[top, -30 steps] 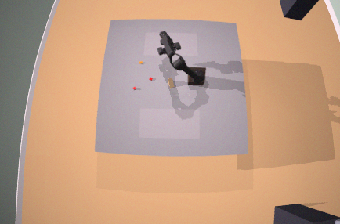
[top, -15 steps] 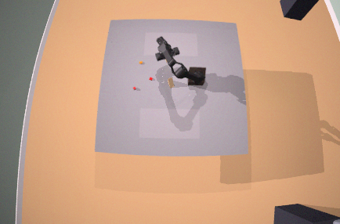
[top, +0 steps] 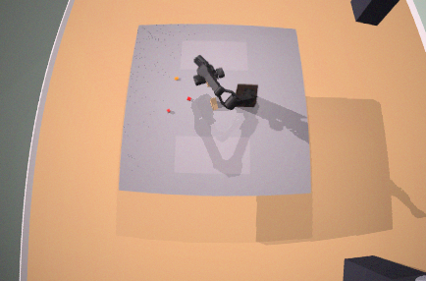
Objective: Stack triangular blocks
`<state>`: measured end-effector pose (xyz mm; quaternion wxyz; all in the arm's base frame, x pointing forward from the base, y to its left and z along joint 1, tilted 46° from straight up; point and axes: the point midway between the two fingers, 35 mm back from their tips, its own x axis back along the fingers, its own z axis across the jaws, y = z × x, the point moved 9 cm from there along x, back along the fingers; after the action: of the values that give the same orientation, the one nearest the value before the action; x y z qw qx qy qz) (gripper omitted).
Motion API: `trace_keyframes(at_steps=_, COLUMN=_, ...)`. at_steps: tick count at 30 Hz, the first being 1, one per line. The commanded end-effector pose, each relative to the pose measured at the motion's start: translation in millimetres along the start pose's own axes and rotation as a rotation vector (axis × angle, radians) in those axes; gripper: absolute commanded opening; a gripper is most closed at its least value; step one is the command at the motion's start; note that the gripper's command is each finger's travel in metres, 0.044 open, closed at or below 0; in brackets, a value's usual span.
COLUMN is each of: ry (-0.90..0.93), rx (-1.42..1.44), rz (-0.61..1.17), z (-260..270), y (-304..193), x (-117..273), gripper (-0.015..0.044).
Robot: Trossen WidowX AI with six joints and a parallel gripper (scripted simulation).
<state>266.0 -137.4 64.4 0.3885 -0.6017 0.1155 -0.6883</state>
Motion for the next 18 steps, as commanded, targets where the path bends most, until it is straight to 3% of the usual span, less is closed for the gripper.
trace_keyframes(at_steps=1, ry=0.006, rx=-0.007, rz=0.004, z=4, y=-16, x=3, gripper=0.0)
trace_keyframes(at_steps=18, ry=0.016, rx=-0.012, rz=0.019, z=12, y=-95, x=13, gripper=0.0)
